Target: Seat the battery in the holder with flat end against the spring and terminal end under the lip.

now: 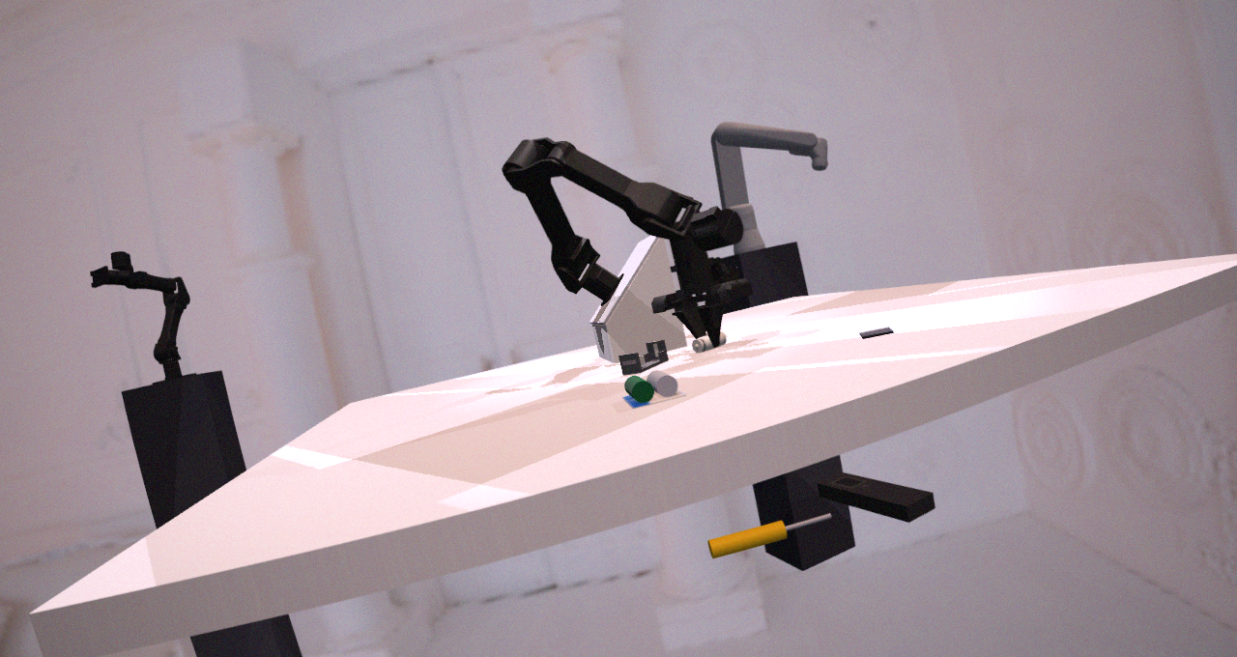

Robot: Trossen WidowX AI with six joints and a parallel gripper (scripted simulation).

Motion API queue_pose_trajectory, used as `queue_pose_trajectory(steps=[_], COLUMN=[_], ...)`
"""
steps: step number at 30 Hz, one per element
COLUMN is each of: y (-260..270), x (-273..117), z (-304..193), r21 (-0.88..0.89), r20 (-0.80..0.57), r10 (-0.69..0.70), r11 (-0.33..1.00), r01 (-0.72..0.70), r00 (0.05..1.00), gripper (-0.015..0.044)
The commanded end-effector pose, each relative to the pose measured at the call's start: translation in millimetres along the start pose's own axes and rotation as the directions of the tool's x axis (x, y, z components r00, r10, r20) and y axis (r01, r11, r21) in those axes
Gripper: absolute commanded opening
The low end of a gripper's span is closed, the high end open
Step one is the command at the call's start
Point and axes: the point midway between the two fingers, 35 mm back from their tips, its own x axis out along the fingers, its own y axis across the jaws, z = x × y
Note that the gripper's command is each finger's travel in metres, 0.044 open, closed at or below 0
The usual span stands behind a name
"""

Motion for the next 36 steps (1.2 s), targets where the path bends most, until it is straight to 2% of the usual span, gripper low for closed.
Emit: queue_pose_trajectory(steps=[1,8,12,20,27,36], y=[0,0,0,1,2,6], x=[1,-48,-50,-55,-59,-64], z=[0,0,0,-18,-34,-56], r21=[-0.005,-0.005,0.004,0.395,0.712,0.961], r20=[-0.004,-0.002,-0.002,0.0,0.0,0.0], r10=[0.0,-0.001,-0.001,-0.002,-0.004,-0.005], r11=[1.0,1.0,1.0,0.919,0.702,0.276], r01=[0.0,0.001,0.001,0.002,0.002,0.001], r00=[1.0,1.0,1.0,1.0,1.0,1.0], gripper=[0.008,0.008,0.008,0.008,0.008,0.008])
